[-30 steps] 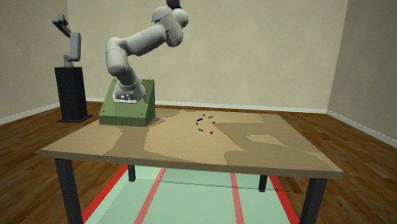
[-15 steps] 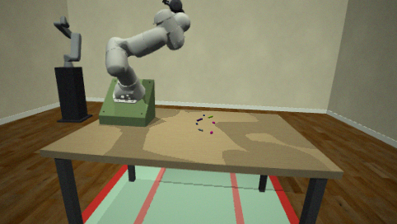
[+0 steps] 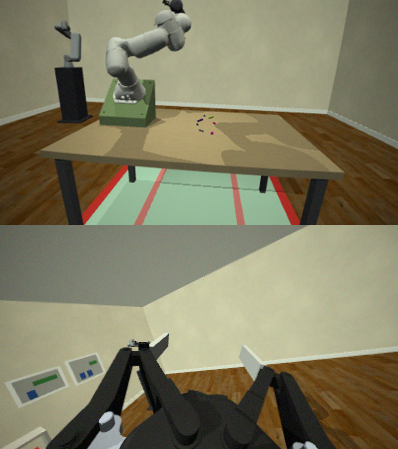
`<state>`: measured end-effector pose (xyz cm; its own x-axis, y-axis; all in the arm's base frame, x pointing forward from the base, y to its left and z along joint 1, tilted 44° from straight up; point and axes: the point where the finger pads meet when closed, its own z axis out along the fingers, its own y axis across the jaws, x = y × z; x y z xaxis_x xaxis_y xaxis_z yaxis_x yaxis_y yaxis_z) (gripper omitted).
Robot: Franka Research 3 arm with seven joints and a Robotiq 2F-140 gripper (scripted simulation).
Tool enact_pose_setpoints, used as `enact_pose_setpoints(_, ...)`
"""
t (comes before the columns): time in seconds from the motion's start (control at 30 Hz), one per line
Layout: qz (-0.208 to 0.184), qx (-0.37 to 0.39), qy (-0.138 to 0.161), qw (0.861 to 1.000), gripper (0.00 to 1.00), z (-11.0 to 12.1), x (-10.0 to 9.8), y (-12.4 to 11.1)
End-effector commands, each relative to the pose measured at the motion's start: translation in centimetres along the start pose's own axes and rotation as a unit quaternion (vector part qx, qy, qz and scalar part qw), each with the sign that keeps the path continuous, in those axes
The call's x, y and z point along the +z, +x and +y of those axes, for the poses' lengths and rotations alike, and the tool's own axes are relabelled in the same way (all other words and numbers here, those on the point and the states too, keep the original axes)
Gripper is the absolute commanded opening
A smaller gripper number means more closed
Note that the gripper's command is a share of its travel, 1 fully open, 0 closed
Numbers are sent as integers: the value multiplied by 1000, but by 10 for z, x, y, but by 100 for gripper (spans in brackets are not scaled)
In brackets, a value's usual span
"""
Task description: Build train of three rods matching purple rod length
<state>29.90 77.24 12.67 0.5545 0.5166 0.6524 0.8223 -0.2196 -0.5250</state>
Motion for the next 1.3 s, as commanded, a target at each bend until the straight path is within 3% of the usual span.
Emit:
enact_pose_setpoints(0.0,-2,-9,-1,1000,100,1,0,-1)
enact_pose_setpoints(0.17,-2,-9,-1,1000,100,1,0,-1)
enact_pose_setpoints(0.2,-34,-47,-24,998,100,35,0,-27)
enact_pose_setpoints(0.37,-49,-65,-34,996,100,51,-2,-39)
enact_pose_setpoints(0.4,-70,-87,-47,993,100,72,-4,-56)
enact_pose_setpoints(0.53,-99,-116,-63,986,100,101,-10,-78)
enact_pose_setpoints(0.87,-160,-170,-91,968,100,160,-28,-123)
enact_pose_setpoints(0.93,-160,-170,-91,968,100,160,-28,-123)
enact_pose_setpoints(0.97,-177,-183,-98,962,100,175,-34,-135)
enact_pose_setpoints(1.27,-234,-224,-116,939,100,227,-59,-174)
